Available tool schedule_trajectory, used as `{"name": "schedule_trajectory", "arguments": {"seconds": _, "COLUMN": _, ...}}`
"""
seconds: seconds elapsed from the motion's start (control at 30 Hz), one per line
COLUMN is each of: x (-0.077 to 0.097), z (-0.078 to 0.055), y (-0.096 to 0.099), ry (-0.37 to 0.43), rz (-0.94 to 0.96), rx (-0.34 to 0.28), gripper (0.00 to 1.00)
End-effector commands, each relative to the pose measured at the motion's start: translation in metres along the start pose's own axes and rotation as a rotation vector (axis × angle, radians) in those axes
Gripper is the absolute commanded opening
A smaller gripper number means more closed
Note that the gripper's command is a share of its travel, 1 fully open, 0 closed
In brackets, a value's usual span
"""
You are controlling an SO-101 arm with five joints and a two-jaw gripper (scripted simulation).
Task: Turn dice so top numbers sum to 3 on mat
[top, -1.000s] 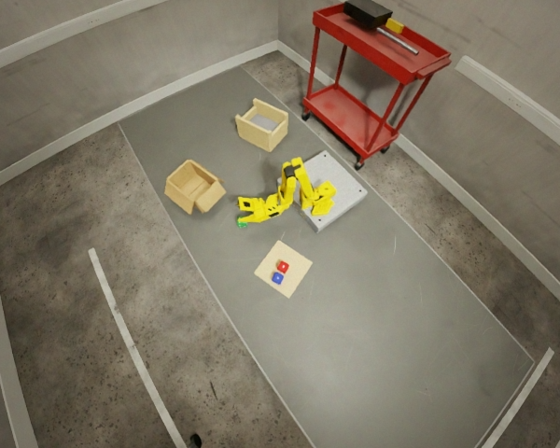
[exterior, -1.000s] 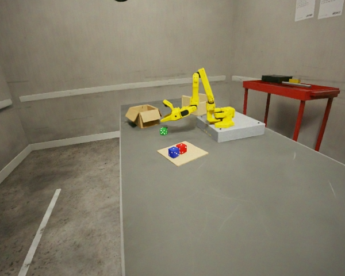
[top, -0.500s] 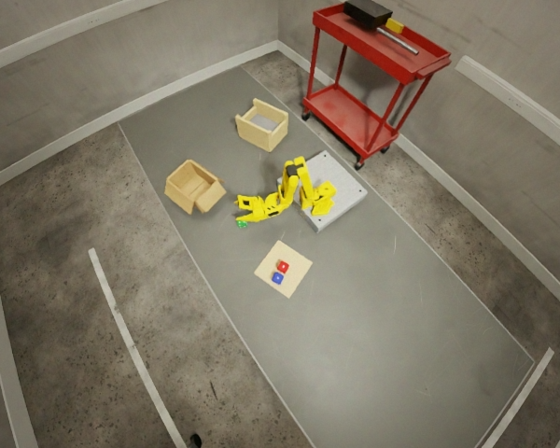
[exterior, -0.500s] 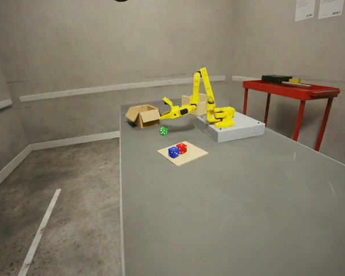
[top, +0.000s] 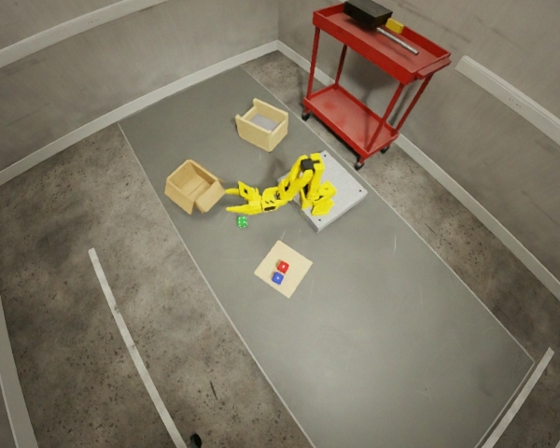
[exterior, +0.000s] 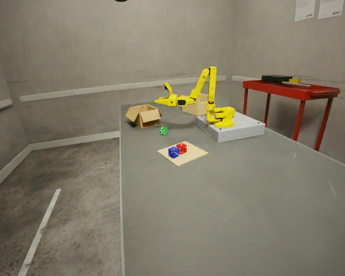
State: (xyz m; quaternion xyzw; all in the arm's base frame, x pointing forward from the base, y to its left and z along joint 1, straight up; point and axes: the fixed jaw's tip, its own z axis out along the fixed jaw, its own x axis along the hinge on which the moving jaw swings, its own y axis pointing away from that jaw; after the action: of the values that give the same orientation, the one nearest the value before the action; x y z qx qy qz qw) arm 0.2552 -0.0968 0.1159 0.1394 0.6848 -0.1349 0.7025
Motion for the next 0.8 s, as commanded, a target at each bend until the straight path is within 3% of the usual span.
{"name": "schedule_trajectory", "arguments": {"seconds": 0.0, "x": -0.0199, "z": -0.0016, "y": -0.0021, "ry": -0.077, "rz": -0.009, "rx": 0.008, "gripper": 0.35}}
{"name": "schedule_trajectory", "arguments": {"seconds": 0.4, "x": -0.0267, "z": -0.0019, "y": -0.0020, "ry": -0.105, "rz": -0.010, "rx": 0.008, "gripper": 0.35}}
{"name": "schedule_trajectory", "arguments": {"seconds": 0.77, "x": -0.0228, "z": 0.0039, "y": -0.0023, "ry": -0.064, "rz": -0.062, "rx": 0.011, "gripper": 0.35}}
